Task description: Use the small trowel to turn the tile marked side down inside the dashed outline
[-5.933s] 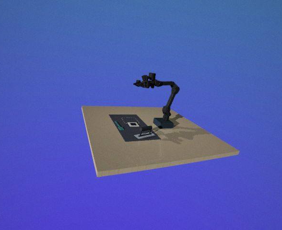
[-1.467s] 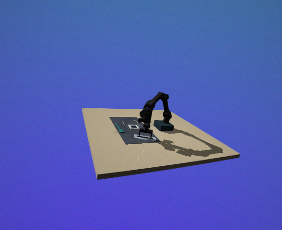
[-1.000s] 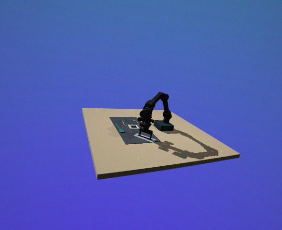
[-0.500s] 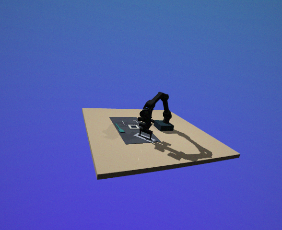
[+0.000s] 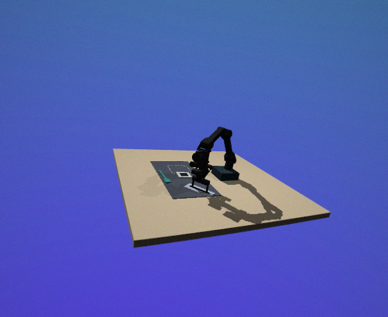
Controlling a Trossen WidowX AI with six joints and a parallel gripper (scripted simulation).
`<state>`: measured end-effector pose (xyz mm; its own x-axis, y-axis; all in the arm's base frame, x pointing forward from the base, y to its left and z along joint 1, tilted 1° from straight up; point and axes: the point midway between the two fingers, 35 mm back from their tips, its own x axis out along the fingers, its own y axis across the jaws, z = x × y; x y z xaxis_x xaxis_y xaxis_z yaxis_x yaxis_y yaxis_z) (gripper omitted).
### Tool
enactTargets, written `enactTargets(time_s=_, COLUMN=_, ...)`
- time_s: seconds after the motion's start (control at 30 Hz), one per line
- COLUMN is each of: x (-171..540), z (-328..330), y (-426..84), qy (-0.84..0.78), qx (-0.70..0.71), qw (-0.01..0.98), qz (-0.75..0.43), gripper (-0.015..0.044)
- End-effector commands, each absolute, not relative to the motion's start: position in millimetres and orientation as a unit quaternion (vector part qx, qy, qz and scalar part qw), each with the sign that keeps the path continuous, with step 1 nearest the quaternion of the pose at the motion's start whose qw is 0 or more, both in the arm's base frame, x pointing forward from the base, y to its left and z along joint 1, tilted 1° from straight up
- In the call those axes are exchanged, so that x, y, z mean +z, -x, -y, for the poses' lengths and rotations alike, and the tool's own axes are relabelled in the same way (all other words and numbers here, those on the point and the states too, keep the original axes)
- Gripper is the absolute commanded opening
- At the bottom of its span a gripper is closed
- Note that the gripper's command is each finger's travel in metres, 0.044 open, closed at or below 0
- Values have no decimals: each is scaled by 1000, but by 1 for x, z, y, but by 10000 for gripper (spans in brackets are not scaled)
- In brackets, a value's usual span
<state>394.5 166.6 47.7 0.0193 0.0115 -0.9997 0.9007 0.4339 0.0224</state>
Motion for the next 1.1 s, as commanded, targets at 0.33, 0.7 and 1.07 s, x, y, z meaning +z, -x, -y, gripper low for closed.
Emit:
enactTargets(time_s=0.33, x=93, z=-165, y=-391, qy=-391, qx=-377, qw=597, qz=-590, gripper=270)
enactTargets(time_s=0.7, x=90, z=-170, y=-392, qy=-374, qx=-360, qw=608, qz=-601, gripper=270)
enactTargets(time_s=1.07, x=72, z=-170, y=-393, qy=-374, qx=-360, qw=608, qz=-601, gripper=270)
